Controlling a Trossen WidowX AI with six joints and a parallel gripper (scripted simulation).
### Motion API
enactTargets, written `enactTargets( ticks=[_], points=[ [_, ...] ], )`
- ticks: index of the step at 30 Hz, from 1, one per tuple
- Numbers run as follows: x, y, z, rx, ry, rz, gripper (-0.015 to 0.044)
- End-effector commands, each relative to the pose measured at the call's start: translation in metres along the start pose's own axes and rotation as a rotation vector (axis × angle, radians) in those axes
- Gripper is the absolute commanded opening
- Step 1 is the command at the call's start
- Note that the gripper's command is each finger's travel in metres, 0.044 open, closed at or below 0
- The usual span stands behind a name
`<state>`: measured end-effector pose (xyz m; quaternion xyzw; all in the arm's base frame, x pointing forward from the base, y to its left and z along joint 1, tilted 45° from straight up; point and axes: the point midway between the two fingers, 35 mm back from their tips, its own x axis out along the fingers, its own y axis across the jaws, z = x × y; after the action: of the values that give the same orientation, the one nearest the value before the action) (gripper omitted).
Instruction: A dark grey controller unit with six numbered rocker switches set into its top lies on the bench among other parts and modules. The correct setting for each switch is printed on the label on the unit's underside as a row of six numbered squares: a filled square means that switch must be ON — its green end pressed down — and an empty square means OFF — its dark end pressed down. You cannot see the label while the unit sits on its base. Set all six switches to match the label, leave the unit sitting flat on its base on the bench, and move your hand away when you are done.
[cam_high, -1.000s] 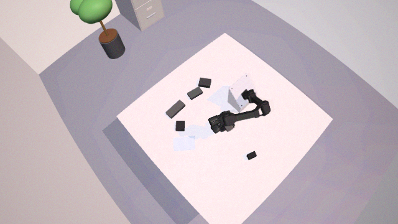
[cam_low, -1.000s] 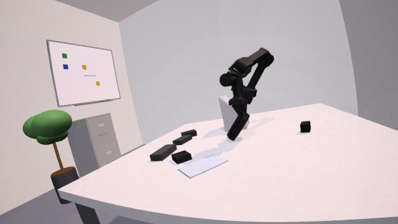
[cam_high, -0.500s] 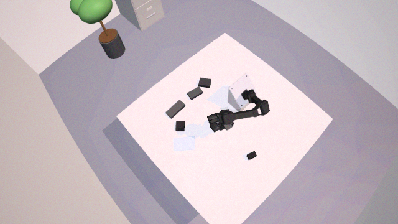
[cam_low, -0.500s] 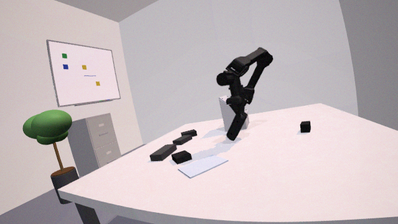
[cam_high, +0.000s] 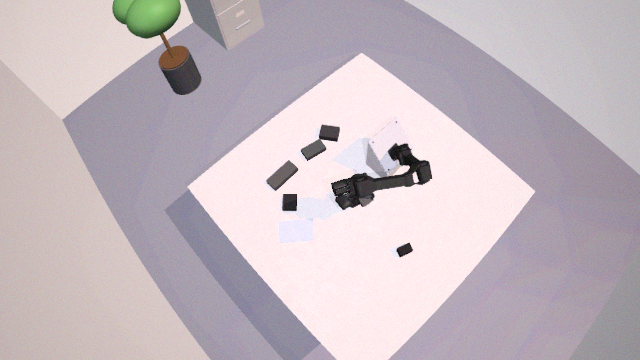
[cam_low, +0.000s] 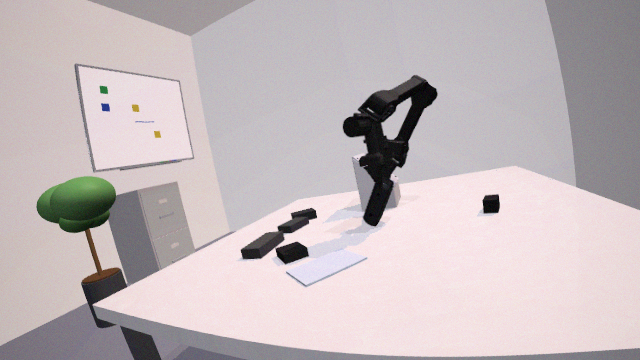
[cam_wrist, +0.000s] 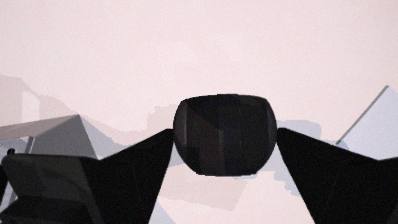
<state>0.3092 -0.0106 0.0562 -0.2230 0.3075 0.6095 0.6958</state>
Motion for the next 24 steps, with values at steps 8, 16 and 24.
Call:
enactTargets(
  ticks=[8, 16, 24],
  points=[
    [0.001, 0.0, -0.014, 0.0, 0.012, 0.011, 0.0338],
    [0.0, 0.0, -0.02, 0.0, 0.012, 0.011, 0.0338],
    [-0.001, 0.0, -0.027, 0.0, 0.012, 0.011, 0.0338]
  ],
)
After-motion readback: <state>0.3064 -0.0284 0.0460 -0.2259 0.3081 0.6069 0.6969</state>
